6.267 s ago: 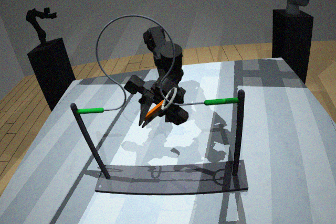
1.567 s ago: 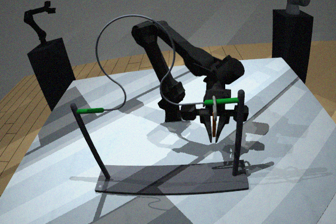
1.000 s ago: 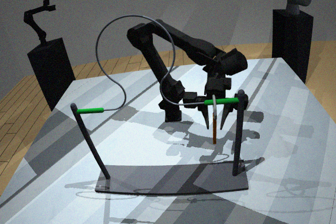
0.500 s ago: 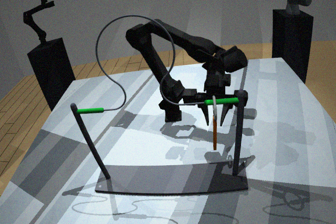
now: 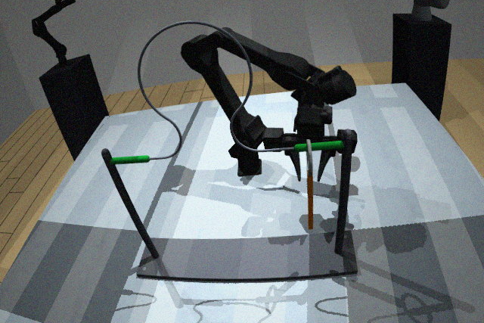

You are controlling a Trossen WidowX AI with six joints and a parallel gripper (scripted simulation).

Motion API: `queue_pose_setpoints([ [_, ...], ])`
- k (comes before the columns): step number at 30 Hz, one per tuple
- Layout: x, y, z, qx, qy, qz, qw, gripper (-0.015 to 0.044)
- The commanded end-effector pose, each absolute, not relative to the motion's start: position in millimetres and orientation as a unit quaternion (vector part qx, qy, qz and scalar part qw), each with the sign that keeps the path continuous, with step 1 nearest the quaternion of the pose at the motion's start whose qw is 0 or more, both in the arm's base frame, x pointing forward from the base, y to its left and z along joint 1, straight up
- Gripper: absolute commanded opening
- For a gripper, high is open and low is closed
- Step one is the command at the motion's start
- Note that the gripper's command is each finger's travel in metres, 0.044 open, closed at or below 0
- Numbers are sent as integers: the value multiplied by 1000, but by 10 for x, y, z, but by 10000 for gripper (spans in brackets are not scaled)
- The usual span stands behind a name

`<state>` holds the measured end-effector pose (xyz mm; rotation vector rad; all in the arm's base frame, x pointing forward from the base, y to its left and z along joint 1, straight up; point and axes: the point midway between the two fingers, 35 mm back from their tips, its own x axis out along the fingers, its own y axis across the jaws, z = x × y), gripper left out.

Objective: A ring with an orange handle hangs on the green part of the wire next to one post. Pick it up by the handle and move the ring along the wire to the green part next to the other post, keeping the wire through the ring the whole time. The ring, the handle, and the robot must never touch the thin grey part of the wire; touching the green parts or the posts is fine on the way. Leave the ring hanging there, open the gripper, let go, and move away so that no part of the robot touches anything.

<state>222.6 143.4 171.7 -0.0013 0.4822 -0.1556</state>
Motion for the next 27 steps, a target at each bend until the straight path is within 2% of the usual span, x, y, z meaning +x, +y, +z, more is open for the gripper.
queue_pose_setpoints([
  [1,2164,1450,1743,0,240,-77,968,212],
  [5,1874,1481,1920,-1,236,-76,969,317],
  [10,1860,1482,1932,-2,235,-75,969,440],
  [27,1860,1482,1932,-2,235,-75,969,440],
])
